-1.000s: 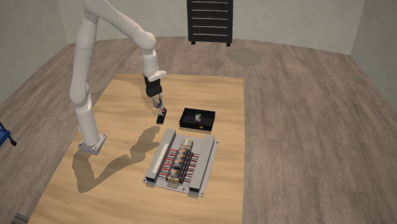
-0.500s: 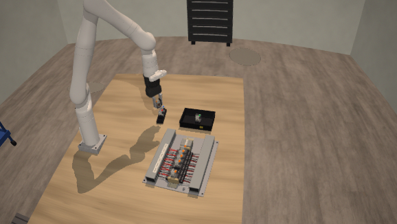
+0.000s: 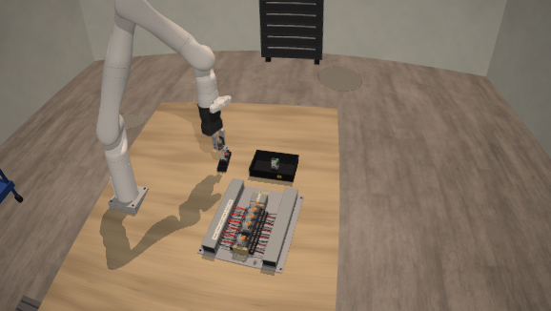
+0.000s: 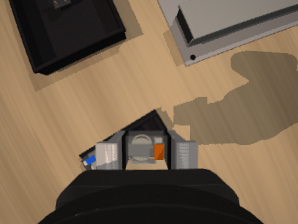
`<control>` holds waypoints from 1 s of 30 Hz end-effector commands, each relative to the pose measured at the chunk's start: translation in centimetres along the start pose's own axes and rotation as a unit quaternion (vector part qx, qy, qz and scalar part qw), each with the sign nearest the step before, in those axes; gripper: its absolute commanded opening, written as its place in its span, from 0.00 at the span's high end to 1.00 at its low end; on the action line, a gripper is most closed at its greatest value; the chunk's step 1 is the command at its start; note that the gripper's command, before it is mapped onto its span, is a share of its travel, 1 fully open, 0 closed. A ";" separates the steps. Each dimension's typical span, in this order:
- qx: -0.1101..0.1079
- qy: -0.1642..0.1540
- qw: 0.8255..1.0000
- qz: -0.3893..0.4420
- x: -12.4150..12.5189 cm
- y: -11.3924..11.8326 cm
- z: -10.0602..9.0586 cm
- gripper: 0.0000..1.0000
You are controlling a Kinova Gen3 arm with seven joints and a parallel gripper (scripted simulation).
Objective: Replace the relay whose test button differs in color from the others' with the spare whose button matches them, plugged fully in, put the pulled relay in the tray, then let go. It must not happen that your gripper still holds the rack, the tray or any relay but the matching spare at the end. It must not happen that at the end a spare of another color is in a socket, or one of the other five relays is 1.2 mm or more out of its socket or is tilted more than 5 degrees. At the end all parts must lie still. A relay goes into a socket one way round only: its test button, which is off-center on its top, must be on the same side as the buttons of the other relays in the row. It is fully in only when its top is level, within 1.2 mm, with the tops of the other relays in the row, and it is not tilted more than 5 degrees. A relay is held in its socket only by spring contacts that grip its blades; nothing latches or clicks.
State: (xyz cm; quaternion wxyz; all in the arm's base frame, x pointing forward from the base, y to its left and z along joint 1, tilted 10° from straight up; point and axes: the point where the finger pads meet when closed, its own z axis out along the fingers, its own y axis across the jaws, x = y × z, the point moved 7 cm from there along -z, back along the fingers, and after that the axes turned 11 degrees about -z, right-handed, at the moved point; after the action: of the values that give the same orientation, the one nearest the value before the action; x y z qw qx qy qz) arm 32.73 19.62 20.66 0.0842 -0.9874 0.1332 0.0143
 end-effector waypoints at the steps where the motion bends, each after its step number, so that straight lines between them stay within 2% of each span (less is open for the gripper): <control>1: 0.001 0.001 1.000 -0.014 0.1 0.1 -0.1 1.00; 13: 0.001 0.001 0.996 -0.091 0.2 0.2 -0.1 1.00; 30: 0.001 0.001 0.979 -0.206 0.3 0.3 -0.1 1.00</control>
State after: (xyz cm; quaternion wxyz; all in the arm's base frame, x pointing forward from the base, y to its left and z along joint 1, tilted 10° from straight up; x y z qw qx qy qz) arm 32.78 19.45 20.68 0.0856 -0.9935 -0.0745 -0.0035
